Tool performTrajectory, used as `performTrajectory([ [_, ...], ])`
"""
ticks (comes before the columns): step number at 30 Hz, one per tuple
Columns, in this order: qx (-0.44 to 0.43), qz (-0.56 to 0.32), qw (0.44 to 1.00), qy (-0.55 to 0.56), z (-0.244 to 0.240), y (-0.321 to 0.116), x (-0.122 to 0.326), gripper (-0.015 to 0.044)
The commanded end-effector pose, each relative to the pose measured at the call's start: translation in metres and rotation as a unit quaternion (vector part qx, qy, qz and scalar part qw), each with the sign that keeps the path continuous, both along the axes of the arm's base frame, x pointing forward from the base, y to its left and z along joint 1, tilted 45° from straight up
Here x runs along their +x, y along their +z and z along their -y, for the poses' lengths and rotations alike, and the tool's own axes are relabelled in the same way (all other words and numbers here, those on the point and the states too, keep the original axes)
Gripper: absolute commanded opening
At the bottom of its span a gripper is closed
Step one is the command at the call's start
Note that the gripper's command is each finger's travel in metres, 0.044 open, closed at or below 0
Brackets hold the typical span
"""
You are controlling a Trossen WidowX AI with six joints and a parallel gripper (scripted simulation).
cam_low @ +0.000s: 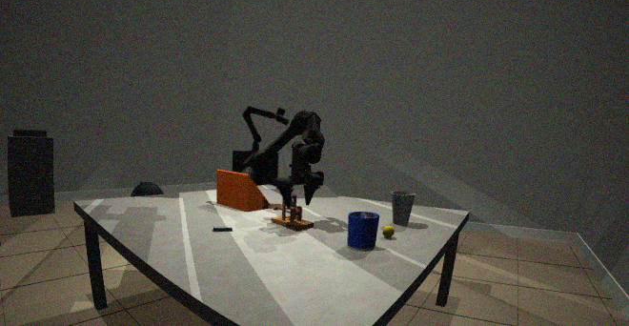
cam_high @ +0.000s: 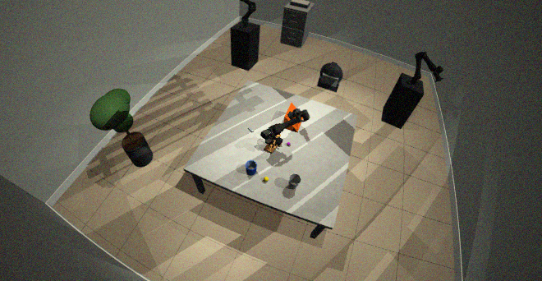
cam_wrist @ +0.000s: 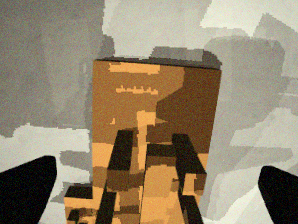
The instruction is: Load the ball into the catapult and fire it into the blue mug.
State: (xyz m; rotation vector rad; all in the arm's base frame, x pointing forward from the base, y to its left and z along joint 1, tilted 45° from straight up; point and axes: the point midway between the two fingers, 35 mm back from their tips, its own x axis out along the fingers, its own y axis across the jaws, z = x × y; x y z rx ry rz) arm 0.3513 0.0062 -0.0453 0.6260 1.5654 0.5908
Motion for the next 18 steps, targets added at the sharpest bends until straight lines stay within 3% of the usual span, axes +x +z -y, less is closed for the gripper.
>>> performTrajectory([
  [1, 0.003, -0.004, 1.0, -0.002, -0.006, -0.005, -0.002, 0.044],
  [18, 0.004, -0.004, 1.0, -0.002, -0.025, -0.025, -0.004, 0.044],
])
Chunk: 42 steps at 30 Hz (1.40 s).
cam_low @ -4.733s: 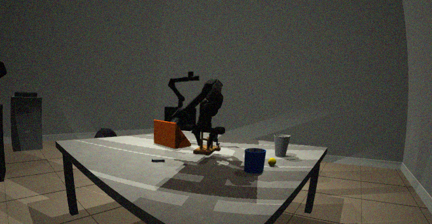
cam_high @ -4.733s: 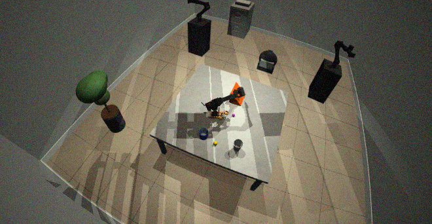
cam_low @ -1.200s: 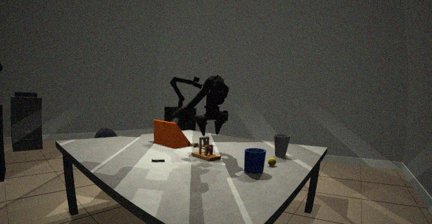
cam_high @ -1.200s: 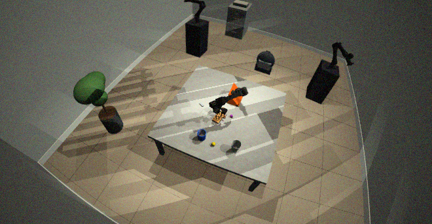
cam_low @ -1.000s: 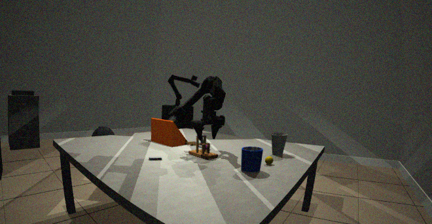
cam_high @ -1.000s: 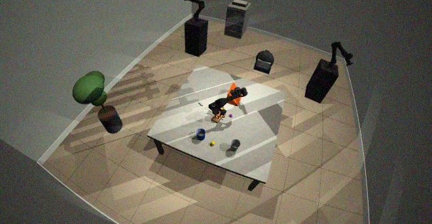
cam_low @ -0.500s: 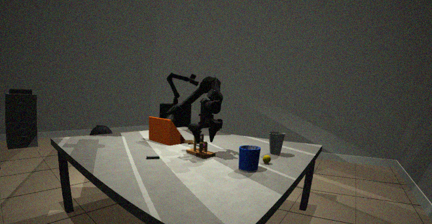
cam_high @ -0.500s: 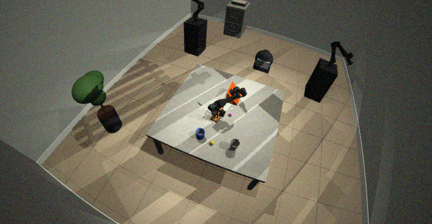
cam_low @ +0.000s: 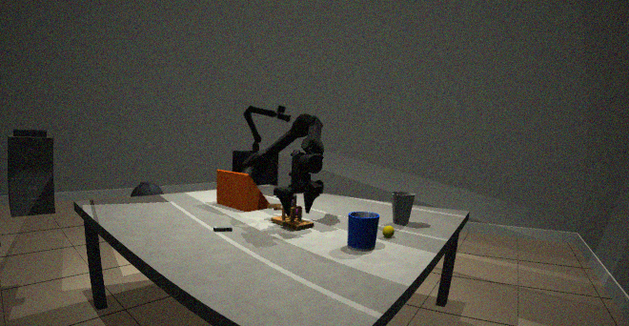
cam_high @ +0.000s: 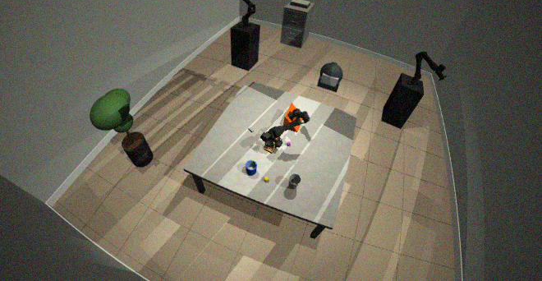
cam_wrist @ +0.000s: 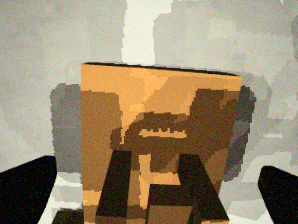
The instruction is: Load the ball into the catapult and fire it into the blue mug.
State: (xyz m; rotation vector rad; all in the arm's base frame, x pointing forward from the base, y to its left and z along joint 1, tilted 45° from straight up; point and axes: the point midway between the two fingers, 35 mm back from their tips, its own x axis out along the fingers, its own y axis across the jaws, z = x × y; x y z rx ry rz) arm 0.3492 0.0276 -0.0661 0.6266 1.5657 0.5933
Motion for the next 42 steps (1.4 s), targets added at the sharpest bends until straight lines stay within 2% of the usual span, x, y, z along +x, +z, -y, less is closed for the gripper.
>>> performTrajectory([
  [1, 0.003, -0.004, 1.0, -0.003, -0.005, -0.005, -0.002, 0.044],
  [7, 0.004, -0.004, 1.0, -0.003, -0.01, -0.01, -0.003, 0.044],
  [18, 0.001, -0.001, 1.0, 0.001, -0.008, -0.007, -0.002, 0.0151],
  [24, 0.001, -0.001, 1.0, 0.001, -0.008, -0.007, -0.002, 0.0111],
  [28, 0.0, -0.001, 1.0, 0.0, 0.02, 0.02, 0.002, 0.0006],
  [42, 0.001, -0.003, 1.0, -0.002, 0.018, 0.018, 0.002, 0.0],
])
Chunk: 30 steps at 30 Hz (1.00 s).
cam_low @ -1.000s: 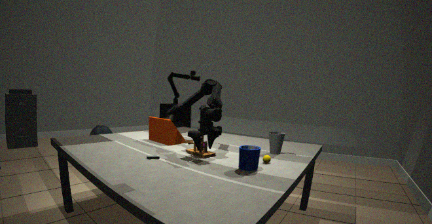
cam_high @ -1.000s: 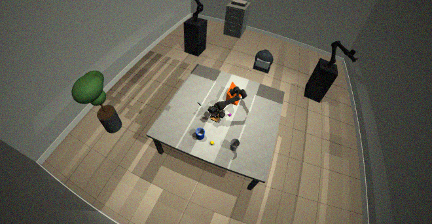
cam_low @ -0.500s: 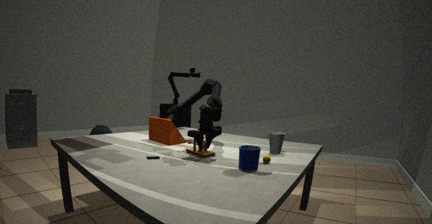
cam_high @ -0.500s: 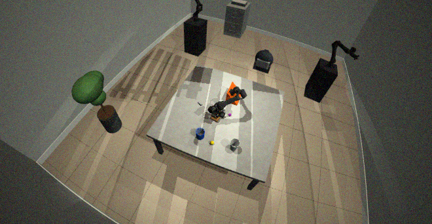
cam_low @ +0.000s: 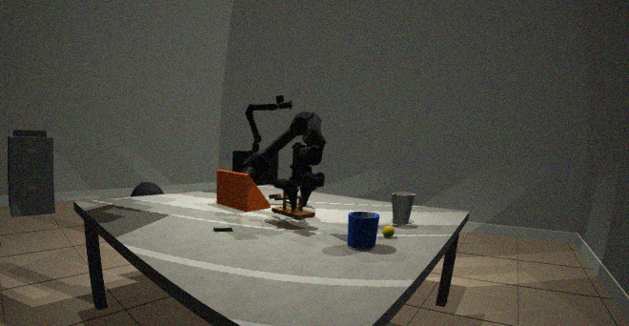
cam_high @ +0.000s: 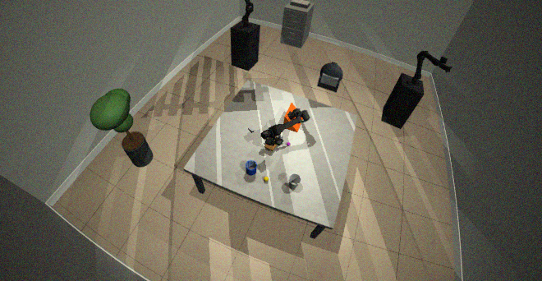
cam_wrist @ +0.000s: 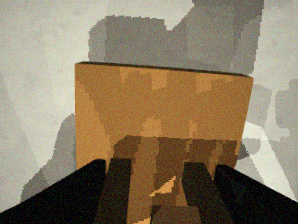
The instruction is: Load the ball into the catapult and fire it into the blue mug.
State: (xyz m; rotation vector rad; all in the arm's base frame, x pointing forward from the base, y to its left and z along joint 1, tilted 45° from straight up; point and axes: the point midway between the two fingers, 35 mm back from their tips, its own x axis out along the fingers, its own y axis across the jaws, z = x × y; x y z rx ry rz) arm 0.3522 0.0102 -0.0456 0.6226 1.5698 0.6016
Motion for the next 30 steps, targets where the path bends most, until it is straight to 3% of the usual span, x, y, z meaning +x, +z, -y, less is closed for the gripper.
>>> performTrajectory([
  [1, 0.0, -0.003, 1.0, -0.007, 0.0, -0.004, 0.0, 0.0],
  [28, 0.0, -0.004, 1.0, -0.001, -0.025, -0.026, -0.004, 0.0],
  [30, 0.0, -0.004, 1.0, -0.001, -0.025, -0.026, -0.004, 0.0053],
])
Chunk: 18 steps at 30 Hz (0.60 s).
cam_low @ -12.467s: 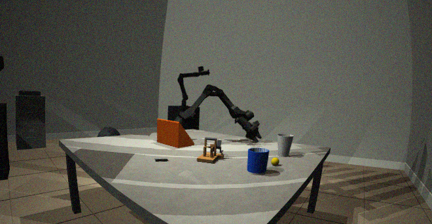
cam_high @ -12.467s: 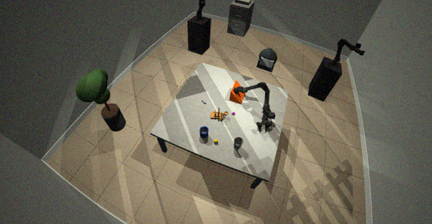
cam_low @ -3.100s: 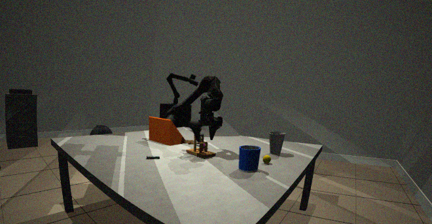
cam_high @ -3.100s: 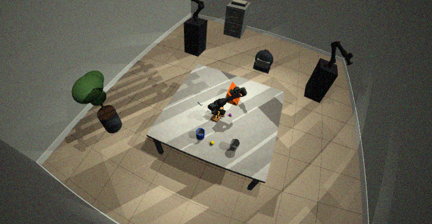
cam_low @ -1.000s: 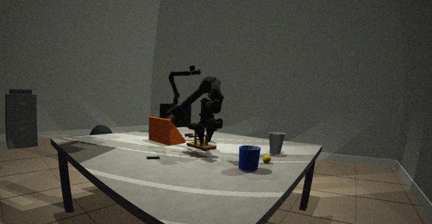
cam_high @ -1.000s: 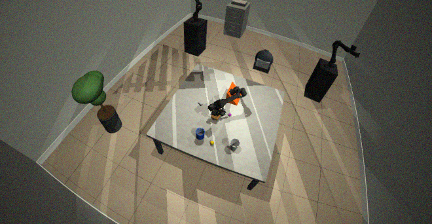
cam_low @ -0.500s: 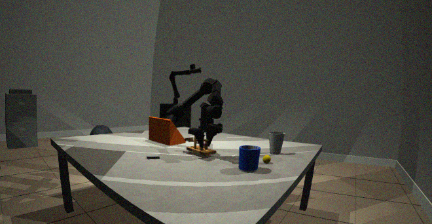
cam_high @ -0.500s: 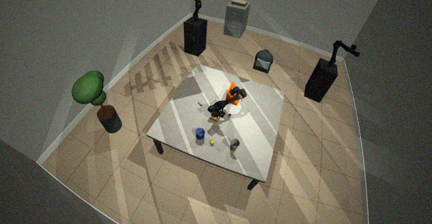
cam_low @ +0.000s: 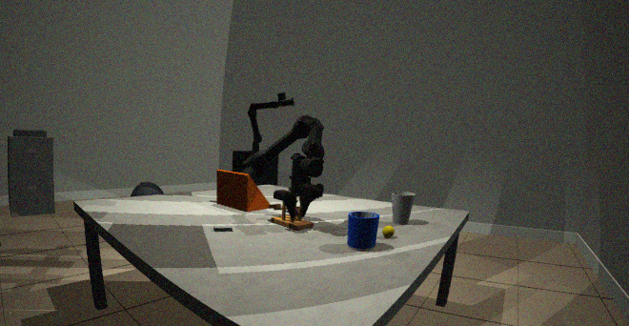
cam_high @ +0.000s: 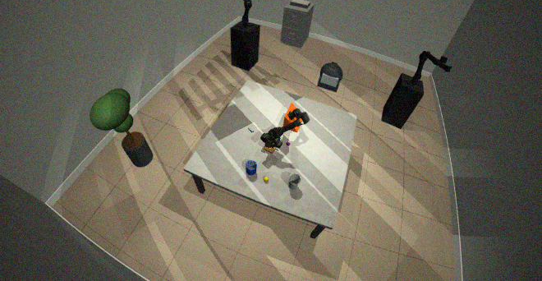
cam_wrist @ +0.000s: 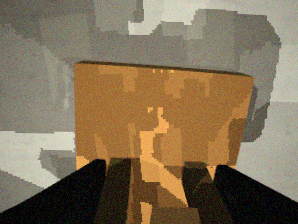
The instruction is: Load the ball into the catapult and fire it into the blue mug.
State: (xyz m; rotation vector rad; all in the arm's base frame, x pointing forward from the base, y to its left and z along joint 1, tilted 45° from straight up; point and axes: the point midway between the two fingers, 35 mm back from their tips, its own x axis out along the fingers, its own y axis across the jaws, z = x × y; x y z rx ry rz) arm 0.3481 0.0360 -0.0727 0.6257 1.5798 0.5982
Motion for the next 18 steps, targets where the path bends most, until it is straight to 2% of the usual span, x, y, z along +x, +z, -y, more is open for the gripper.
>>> performTrajectory([
  [1, 0.0, 0.001, 1.0, -0.001, 0.001, 0.001, 0.001, 0.0079],
  [11, 0.0, 0.001, 1.0, -0.001, 0.001, 0.001, 0.001, 0.0341],
  [14, -0.002, 0.001, 1.0, -0.001, 0.018, 0.016, 0.005, 0.042],
  [15, -0.003, 0.001, 1.0, -0.001, 0.03, 0.028, 0.007, 0.044],
  [18, -0.003, 0.0, 1.0, -0.001, 0.064, 0.063, 0.008, 0.044],
])
